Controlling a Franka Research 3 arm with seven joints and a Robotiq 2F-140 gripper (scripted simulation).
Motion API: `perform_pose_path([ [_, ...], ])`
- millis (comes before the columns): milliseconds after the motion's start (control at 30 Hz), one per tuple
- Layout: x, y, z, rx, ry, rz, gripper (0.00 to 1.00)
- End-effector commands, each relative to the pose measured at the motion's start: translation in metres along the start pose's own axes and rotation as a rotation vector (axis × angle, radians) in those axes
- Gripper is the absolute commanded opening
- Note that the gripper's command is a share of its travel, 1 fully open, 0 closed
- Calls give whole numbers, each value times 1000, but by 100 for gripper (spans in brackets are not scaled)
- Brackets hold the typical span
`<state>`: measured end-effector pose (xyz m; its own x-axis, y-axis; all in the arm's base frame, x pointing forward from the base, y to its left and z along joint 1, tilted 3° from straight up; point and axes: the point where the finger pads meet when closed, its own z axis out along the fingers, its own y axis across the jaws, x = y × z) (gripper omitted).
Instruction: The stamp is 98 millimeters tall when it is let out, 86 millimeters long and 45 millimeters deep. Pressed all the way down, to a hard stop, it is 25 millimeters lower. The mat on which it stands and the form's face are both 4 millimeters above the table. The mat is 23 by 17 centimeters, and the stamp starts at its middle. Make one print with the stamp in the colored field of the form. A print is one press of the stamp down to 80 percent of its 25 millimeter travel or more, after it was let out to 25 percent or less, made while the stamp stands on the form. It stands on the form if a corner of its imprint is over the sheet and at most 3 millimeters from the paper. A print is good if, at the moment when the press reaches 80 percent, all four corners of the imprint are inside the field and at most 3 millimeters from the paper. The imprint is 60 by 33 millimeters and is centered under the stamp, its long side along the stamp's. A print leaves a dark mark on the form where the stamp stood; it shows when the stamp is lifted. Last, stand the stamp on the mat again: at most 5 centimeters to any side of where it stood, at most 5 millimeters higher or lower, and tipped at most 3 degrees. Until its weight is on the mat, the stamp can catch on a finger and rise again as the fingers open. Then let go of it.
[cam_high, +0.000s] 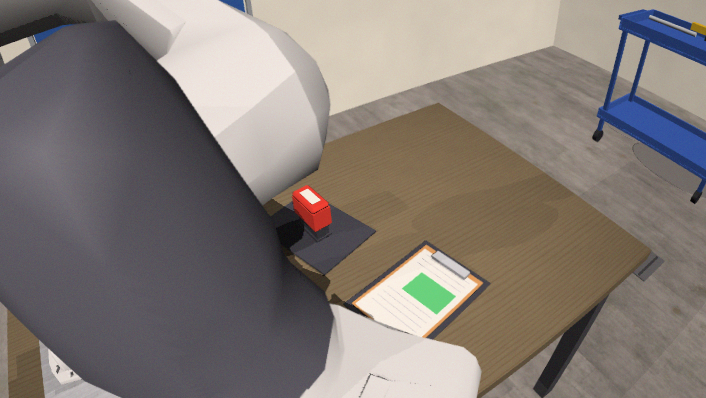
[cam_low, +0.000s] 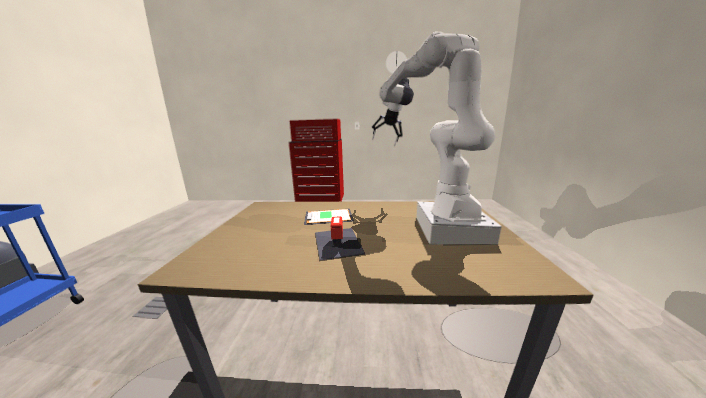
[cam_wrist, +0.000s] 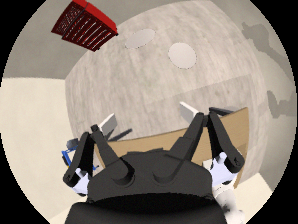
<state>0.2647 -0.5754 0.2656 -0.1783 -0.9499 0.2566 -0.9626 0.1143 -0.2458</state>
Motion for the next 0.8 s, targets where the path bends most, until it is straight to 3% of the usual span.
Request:
perform_pose_path([
  [0, 0, 0, 0, 0, 0, 0, 100],
  [600, -3, -3, 0, 0, -2, -1, 100],
  [667, -19, -20, 2, 2, -14, -9, 100],
  [733, -57, -55, 6, 3, -42, -27, 100],
  [767, -67, -61, 7, 2, -62, -40, 100],
])
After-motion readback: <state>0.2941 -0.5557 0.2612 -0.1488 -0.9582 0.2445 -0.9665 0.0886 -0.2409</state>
